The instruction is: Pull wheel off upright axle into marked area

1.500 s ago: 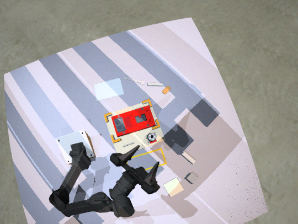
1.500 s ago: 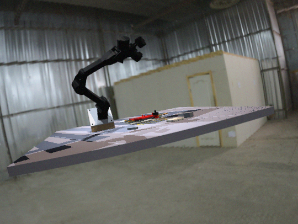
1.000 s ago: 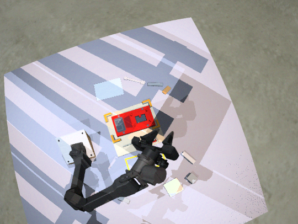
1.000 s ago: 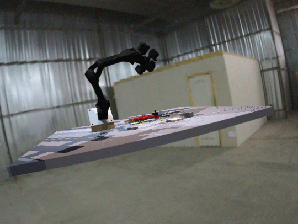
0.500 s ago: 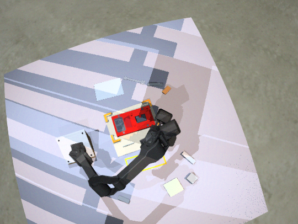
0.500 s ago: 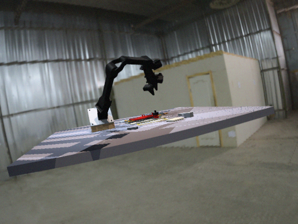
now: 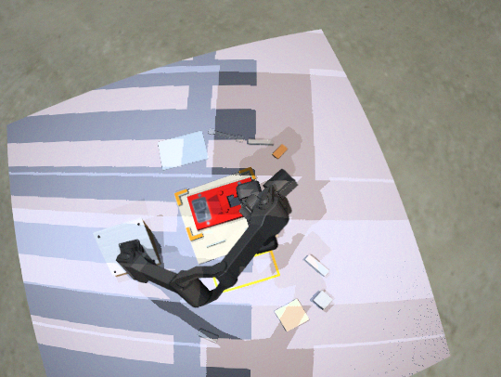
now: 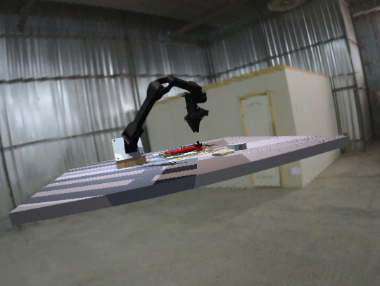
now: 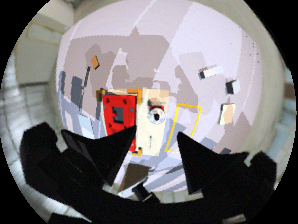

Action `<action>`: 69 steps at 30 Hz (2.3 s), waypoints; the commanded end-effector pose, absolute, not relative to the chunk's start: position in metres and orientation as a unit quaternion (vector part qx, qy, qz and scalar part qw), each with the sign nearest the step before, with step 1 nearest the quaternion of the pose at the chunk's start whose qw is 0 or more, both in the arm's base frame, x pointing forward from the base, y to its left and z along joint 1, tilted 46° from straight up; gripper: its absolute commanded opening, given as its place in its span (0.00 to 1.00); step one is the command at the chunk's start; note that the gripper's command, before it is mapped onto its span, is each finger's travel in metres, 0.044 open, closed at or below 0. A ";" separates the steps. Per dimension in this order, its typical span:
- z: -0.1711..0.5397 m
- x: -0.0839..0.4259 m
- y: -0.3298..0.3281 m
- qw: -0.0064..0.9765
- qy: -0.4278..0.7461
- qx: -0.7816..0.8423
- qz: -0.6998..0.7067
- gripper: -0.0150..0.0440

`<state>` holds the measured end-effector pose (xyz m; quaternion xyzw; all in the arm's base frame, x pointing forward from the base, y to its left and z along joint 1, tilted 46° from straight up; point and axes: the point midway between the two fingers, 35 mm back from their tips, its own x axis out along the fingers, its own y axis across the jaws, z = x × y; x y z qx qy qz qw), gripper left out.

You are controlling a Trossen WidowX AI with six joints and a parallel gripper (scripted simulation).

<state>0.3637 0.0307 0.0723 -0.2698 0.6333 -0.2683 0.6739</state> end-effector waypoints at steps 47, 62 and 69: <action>0.026 0.369 -0.017 0.671 0.633 -0.280 -0.267 0.25; 0.029 0.369 -0.013 0.671 0.633 -0.280 -0.267 0.25; 0.030 0.369 -0.011 0.671 0.633 -0.280 -0.267 0.25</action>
